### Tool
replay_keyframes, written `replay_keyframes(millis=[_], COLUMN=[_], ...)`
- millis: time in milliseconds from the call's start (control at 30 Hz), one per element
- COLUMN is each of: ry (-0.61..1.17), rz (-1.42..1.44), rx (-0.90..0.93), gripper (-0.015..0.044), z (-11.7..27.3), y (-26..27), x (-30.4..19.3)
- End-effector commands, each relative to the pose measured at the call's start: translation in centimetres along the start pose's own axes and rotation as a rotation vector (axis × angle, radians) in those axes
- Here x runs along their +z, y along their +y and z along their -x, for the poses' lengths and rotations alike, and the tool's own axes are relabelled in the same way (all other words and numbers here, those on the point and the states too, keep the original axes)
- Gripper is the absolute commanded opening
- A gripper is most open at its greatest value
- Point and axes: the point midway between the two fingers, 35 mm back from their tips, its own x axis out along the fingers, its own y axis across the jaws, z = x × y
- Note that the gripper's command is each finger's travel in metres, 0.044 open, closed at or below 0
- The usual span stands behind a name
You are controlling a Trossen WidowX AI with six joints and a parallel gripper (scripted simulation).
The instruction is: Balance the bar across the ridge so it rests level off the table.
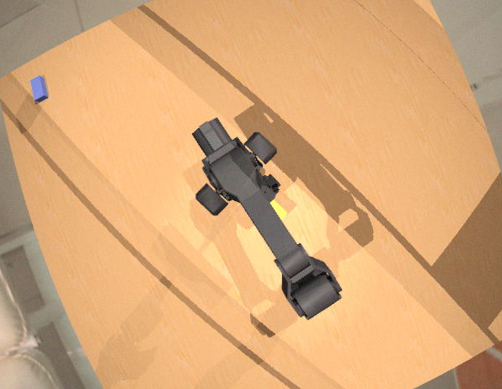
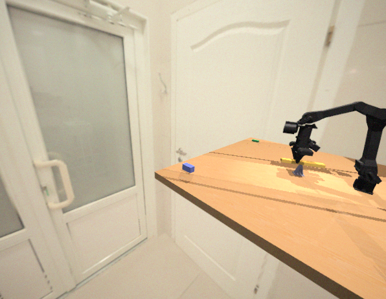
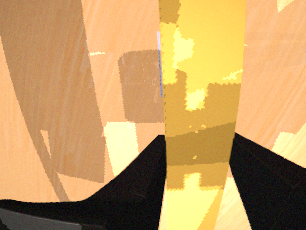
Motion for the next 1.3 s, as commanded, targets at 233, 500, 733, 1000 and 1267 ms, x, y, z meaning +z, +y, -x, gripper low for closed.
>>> replay_keyframes(millis=[233, 500, 733, 1000, 1267], ry=[0.0, 0.0, 0.0, 0.0, 0.0], rz=[0.0, 0.0, 0.0, 0.0, 0.0], rx=[0.0, 0.0, 0.0, 0.0, 0.0], gripper=[0.0, 0.0158, 0.0167, 0.0168, 0.0169], z=[0.0, 0.0, 0.0, 0.0, 0.0], y=[0.0, 0.0, 0.0, 0.0, 0.0], x=[0.0, 0.0, 0.0, 0.0, 0.0])
